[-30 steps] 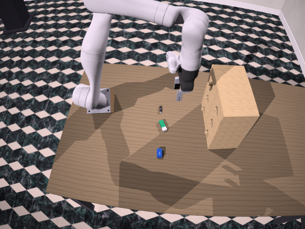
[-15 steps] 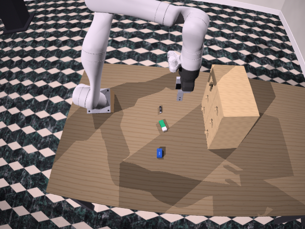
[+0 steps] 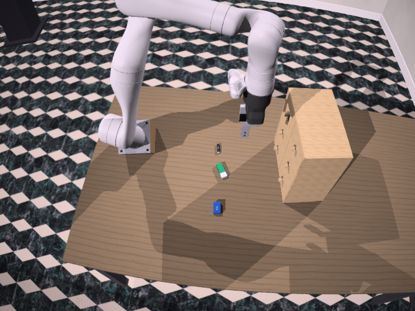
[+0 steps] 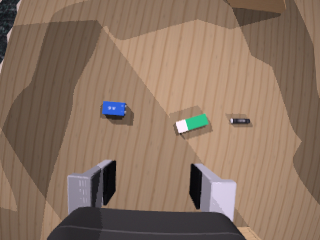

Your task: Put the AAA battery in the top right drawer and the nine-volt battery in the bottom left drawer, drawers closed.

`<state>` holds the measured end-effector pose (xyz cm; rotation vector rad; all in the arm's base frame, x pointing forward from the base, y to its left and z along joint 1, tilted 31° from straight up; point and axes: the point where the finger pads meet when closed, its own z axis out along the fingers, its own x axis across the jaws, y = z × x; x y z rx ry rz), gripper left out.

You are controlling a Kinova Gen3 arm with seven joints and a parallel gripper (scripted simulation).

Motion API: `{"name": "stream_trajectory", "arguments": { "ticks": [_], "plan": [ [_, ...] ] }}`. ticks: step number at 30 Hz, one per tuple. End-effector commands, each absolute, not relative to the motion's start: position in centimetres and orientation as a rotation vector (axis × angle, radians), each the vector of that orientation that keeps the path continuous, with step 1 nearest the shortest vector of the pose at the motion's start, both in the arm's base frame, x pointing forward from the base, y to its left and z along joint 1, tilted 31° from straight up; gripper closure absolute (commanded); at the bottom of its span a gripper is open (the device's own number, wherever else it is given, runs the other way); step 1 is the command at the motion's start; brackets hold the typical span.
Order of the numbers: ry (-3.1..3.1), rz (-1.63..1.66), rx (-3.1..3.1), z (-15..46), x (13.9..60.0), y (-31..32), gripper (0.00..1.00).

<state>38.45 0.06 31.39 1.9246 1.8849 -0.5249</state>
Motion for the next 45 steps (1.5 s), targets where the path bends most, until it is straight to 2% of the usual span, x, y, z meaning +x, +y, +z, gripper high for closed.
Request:
{"name": "stream_trajectory", "arguments": {
  "ticks": [1,45],
  "plan": [
    [1.886,-0.522,1.922,31.4,38.5,0.1,0.00],
    [1.863,-0.331,1.801,29.4,40.1,-1.2,0.00]
  ]
}}
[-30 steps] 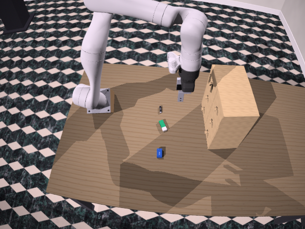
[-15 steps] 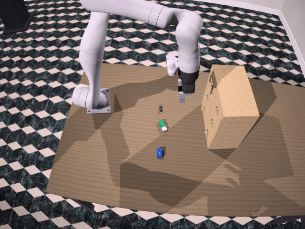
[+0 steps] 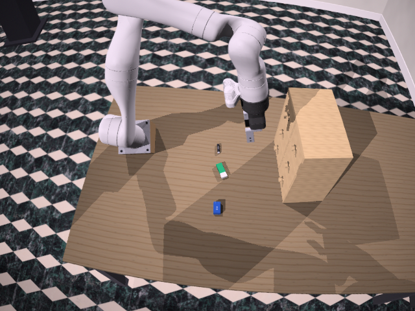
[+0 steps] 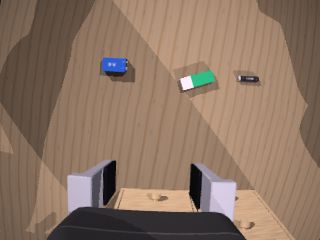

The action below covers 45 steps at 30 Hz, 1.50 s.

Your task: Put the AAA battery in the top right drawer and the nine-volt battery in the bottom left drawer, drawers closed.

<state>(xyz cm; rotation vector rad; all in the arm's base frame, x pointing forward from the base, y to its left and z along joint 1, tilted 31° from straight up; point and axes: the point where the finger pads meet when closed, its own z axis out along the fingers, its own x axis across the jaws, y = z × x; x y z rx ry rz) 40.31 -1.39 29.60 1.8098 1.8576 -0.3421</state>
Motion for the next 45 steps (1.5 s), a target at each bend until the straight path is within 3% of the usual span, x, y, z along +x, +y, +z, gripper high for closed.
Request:
{"name": "stream_trajectory", "arguments": {
  "ticks": [1,45],
  "plan": [
    [1.861,-0.323,1.796,29.3,40.2,-1.2,0.00],
    [1.785,0.018,1.548,25.4,43.4,-3.7,0.00]
  ]
}}
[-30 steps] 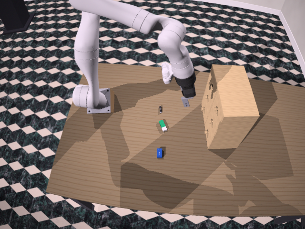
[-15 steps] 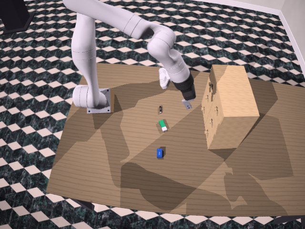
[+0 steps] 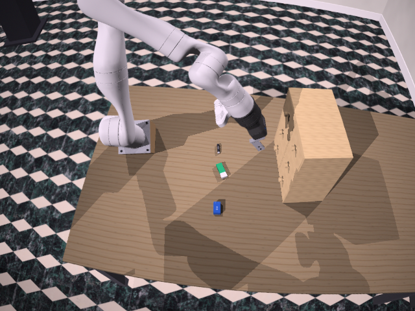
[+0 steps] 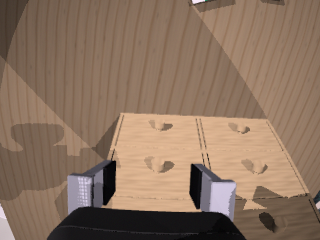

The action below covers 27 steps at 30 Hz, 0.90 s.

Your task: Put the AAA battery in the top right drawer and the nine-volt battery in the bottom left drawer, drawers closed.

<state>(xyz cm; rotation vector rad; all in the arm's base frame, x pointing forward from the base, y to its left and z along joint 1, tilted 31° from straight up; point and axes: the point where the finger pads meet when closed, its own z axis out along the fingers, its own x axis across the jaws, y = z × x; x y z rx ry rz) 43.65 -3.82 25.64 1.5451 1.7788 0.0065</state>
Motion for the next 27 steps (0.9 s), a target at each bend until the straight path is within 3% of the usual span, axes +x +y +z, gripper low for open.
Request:
{"name": "stream_trajectory", "arguments": {
  "ticks": [1,27],
  "plan": [
    [1.785,0.018,1.548,25.4,43.4,-3.7,0.00],
    [1.743,0.144,1.445,23.8,44.7,-4.7,0.00]
  ]
}}
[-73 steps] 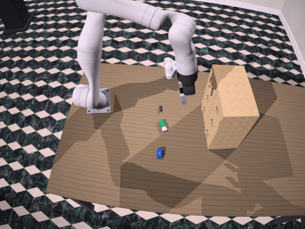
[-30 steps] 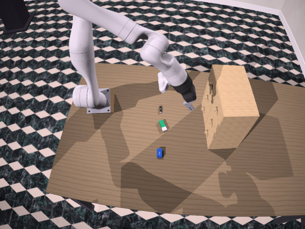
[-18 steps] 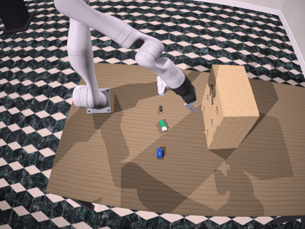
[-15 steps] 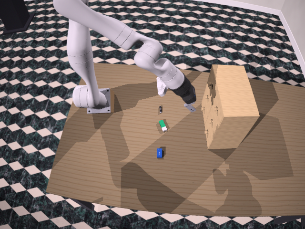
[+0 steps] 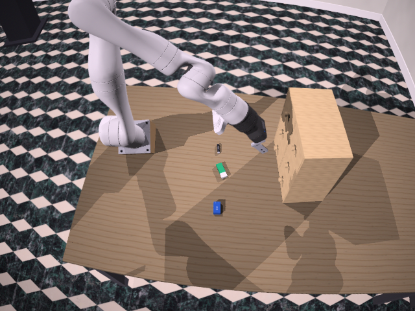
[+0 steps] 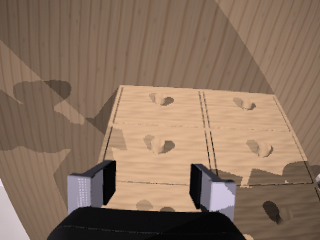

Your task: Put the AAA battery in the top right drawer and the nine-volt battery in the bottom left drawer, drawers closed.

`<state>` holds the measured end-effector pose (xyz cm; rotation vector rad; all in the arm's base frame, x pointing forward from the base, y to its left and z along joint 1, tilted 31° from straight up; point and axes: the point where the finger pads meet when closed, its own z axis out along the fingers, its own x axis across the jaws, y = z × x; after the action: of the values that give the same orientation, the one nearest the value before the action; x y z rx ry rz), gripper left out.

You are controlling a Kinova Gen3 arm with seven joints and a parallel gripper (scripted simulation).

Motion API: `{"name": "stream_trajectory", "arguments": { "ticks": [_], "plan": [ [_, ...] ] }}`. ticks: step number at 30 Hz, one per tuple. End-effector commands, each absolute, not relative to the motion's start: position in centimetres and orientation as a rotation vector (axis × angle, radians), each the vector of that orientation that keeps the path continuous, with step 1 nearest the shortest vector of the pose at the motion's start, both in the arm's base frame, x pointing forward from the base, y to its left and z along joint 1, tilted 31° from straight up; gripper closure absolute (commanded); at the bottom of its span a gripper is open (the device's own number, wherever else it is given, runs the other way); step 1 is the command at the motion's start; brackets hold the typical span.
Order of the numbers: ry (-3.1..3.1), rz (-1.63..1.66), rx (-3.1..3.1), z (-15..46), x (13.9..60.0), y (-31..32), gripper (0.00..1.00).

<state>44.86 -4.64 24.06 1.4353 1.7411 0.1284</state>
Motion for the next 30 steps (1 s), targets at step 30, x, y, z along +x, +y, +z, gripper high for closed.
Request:
{"name": "stream_trajectory", "arguments": {
  "ticks": [30],
  "plan": [
    [1.722,0.201,1.397,23.07,45.31,-5.16,0.00]
  ]
}}
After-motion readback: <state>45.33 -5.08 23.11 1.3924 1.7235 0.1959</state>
